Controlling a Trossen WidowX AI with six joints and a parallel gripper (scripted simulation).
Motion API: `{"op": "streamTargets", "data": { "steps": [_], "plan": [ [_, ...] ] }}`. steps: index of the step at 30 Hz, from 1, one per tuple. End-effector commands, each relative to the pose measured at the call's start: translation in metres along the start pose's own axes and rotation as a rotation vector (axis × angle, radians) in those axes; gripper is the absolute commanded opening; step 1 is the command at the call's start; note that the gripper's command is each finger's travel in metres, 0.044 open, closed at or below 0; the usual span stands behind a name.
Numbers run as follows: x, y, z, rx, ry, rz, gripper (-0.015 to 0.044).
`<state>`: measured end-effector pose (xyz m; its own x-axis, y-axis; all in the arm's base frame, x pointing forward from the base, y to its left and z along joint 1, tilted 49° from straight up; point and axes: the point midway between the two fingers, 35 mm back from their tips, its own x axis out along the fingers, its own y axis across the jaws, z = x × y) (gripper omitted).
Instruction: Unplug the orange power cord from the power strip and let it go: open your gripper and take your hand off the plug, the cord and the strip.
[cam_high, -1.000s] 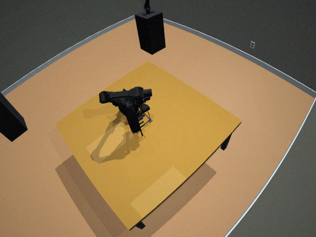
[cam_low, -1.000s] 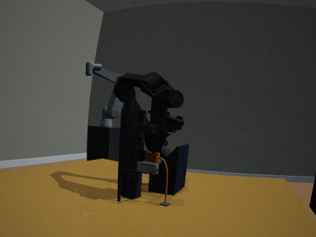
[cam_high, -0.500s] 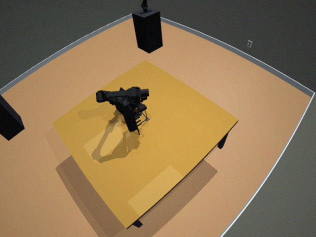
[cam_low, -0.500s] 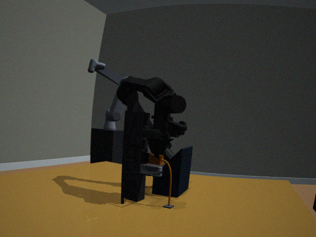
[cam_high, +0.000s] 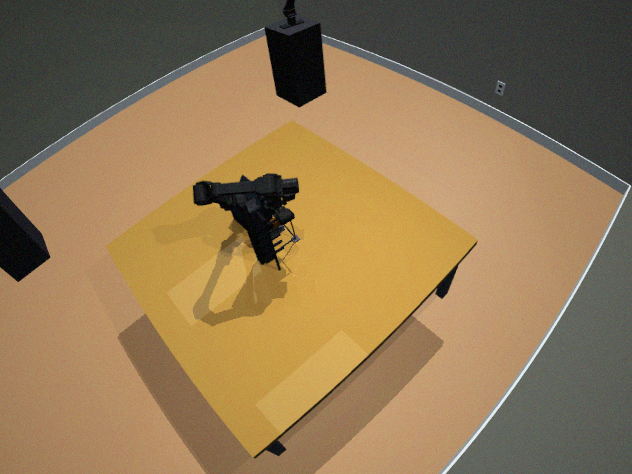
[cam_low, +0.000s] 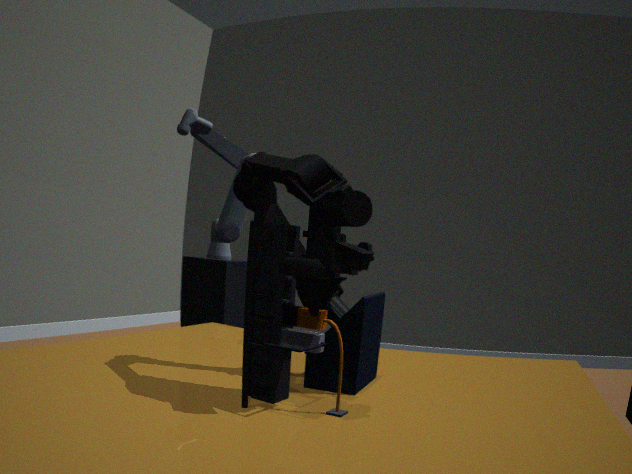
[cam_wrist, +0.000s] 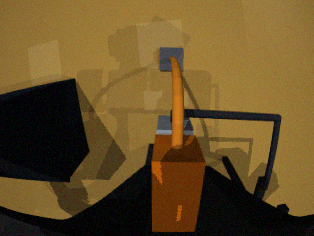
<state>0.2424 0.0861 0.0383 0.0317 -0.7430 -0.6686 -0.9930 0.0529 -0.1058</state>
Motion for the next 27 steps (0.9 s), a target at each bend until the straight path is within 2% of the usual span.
{"op": "streamTargets", "data": {
  "steps": [1,27],
  "plan": [
    [-0.001,0.0,0.007,0.0,-0.003,0.0,0.0],
    [-0.005,-0.001,0.048,-0.002,-0.005,-0.003,0.0]
  ]
}}
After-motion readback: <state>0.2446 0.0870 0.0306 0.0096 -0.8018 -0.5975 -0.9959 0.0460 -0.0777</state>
